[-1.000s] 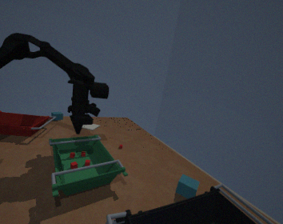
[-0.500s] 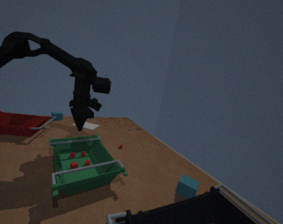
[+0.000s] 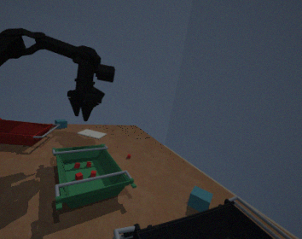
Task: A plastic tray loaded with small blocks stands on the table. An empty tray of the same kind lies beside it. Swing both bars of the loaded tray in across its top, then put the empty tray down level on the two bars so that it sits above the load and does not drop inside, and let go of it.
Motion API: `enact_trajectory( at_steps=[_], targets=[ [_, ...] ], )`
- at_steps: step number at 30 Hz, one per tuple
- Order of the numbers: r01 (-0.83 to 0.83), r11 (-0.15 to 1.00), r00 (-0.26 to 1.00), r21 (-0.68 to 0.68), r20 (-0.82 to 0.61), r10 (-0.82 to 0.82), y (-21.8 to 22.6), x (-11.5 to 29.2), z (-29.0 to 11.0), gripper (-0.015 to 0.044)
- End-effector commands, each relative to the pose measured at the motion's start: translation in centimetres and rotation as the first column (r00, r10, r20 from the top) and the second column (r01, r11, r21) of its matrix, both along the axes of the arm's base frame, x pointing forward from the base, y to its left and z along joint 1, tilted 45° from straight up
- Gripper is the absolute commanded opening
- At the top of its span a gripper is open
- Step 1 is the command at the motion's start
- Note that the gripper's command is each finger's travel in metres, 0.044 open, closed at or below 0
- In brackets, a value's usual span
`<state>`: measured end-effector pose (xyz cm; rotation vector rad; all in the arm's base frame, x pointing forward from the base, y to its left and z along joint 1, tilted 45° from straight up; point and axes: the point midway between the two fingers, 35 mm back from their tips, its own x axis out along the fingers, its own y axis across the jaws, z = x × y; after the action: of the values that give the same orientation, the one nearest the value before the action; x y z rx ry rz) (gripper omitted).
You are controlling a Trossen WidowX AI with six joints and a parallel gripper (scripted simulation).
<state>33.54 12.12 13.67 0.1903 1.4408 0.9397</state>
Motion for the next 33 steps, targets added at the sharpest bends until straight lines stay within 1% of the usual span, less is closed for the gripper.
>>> enact_trajectory(
  at_steps=[1,3,5,8,11,13,16,19,22,24,25,33],
  targets=[
    [-0.287,0.957,0.934,-0.044,0.21,0.29,5.1,-4.2,2.0,0.044],
    [-0.426,0.901,0.846,-0.086,0.316,0.43,7.2,-6.6,2.7,0.044],
    [-0.549,0.824,0.725,-0.137,0.412,0.552,8.9,-9.2,3.4,0.044],
    [-0.694,0.682,0.496,-0.229,0.534,0.684,11.0,-13.3,4.2,0.044],
    [-0.785,0.522,0.231,-0.333,0.625,0.746,12.4,-17.4,4.9,0.044],
    [-0.814,0.415,0.047,-0.407,0.665,0.745,12.9,-20.0,5.3,0.044],
    [-0.813,0.264,-0.222,-0.519,0.696,0.683,13.2,-23.9,5.8,0.044],
    [-0.766,0.141,-0.464,-0.628,0.69,0.556,13.0,-27.6,6.0,0.044],
    [-0.684,0.055,-0.659,-0.727,0.649,0.38,12.4,-30.9,6.2,0.044],
    [-0.625,0.024,-0.75,-0.78,0.609,0.258,11.9,-32.8,6.3,0.044],
    [-0.608,0.018,-0.771,-0.794,0.596,0.223,11.7,-33.3,6.3,0.044],
    [-0.602,0.017,-0.778,-0.798,0.591,0.212,11.7,-33.4,6.3,0.044]
  ],
)
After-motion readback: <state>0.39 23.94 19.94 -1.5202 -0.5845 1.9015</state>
